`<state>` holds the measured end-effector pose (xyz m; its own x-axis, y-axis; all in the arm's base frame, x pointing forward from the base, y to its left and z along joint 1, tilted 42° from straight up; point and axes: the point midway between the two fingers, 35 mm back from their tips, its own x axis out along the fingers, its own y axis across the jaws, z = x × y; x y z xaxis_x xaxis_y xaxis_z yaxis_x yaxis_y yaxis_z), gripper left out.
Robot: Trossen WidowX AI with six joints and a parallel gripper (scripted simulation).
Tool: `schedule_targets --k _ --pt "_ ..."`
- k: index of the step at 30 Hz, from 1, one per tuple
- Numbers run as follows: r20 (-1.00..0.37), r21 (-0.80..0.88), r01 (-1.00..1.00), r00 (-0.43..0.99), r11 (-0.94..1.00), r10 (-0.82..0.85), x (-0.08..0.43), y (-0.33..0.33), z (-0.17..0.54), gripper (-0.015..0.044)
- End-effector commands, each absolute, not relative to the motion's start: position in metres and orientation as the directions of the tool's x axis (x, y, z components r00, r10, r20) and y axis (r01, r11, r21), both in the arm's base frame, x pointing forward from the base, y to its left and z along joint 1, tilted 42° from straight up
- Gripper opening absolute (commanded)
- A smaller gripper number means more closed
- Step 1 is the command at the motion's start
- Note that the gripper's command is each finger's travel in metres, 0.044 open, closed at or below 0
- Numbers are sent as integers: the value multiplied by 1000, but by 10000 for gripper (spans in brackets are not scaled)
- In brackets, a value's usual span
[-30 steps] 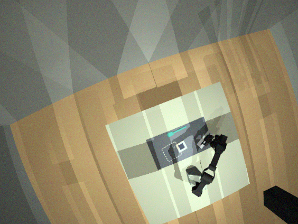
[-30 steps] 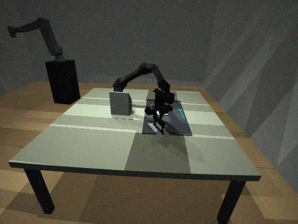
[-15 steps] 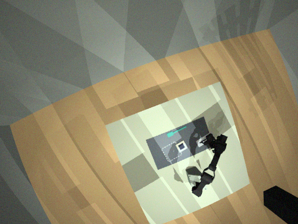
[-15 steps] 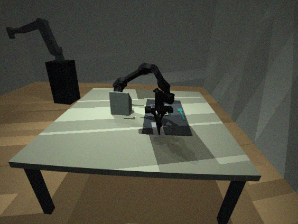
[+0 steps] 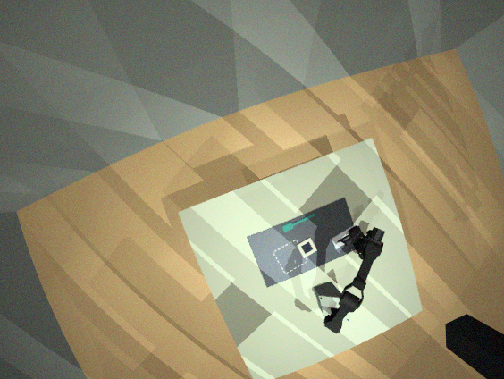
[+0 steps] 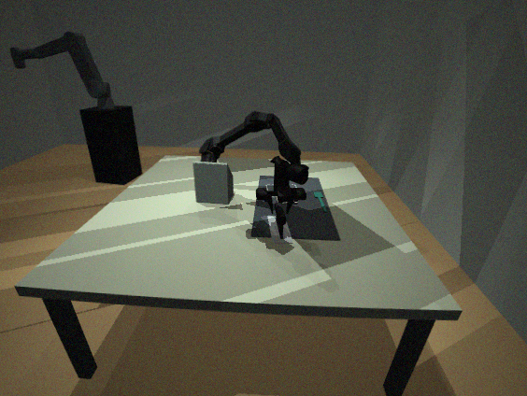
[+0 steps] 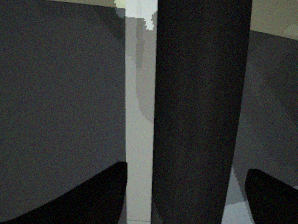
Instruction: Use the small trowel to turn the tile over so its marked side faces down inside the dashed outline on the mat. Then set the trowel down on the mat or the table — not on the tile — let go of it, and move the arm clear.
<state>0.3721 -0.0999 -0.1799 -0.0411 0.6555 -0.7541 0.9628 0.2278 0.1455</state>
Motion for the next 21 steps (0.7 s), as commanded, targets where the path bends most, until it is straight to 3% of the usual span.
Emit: schedule_targets --k 1,21 --pt "-753 140 965 -42 223 656 372 -100 -180 270" --pt "-754 126 970 -42 207 656 371 -129 -145 270"
